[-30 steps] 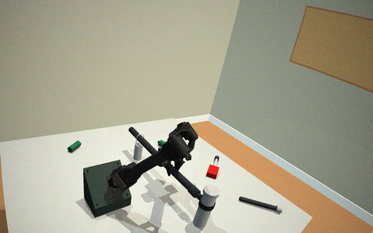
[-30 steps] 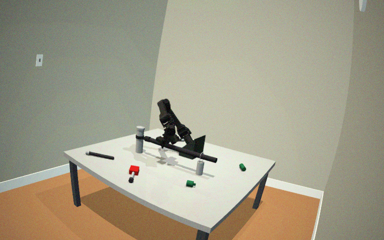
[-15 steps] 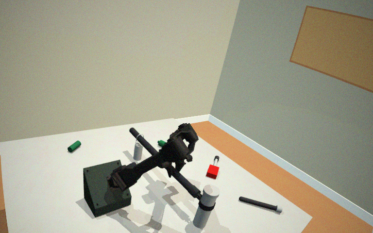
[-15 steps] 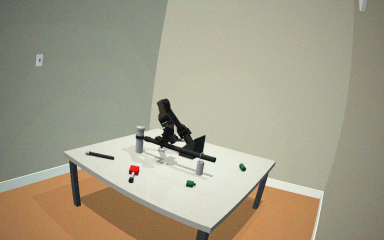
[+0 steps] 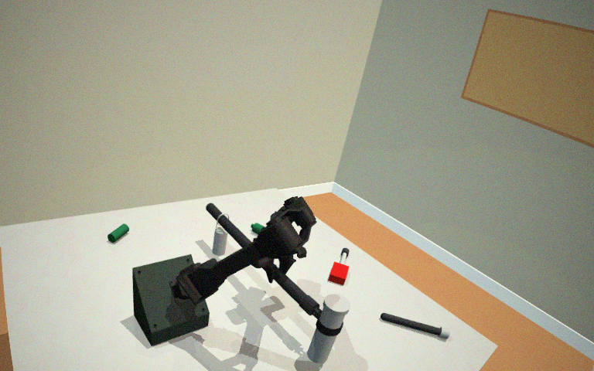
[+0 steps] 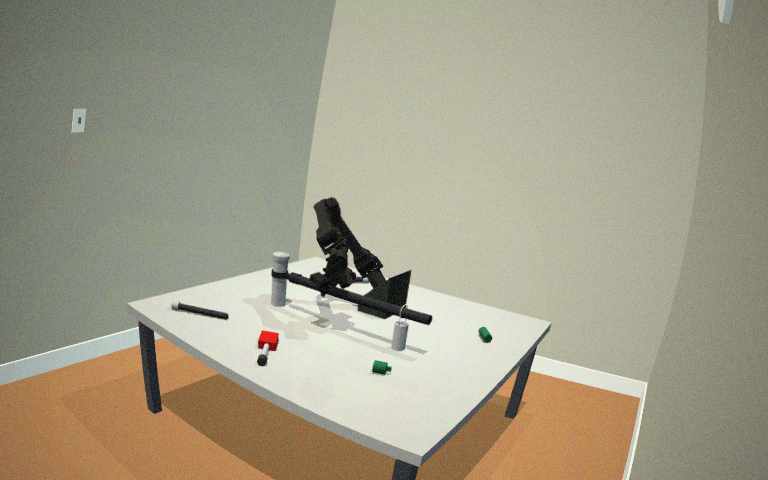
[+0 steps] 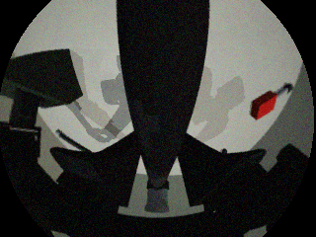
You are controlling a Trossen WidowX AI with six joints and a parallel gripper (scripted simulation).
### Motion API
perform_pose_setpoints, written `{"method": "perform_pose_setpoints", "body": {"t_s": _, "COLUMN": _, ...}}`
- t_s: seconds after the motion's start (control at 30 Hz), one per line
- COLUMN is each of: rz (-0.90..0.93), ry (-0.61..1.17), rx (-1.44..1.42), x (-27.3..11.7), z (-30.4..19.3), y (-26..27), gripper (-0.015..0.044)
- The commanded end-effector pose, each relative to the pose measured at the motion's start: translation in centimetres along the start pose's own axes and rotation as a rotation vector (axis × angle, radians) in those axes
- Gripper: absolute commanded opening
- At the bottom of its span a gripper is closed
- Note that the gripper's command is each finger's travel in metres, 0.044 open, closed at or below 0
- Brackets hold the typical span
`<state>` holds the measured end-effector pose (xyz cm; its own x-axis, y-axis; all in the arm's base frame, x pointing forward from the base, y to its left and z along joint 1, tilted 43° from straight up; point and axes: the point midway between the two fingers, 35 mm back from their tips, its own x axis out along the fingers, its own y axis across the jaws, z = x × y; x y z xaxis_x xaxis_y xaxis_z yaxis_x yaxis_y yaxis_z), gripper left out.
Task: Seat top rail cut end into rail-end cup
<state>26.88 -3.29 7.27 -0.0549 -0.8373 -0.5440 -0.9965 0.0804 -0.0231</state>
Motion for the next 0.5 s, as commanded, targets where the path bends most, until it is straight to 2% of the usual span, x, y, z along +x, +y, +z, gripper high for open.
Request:
{"method": "perform_pose_setpoints", "body": {"t_s": 0.0, "rz": -0.003, "ry": -0.002, "rx": -0.003, "x": -0.01, "z": 0.0, "y": -0.14, "gripper": 0.0}}
{"method": "perform_pose_setpoints", "body": {"t_s": 0.47, "rz": 0.001, "ry": -0.002, "rx": -0.001, "x": 0.07, "z": 0.0, "y": -0.04, "gripper": 0.0}}
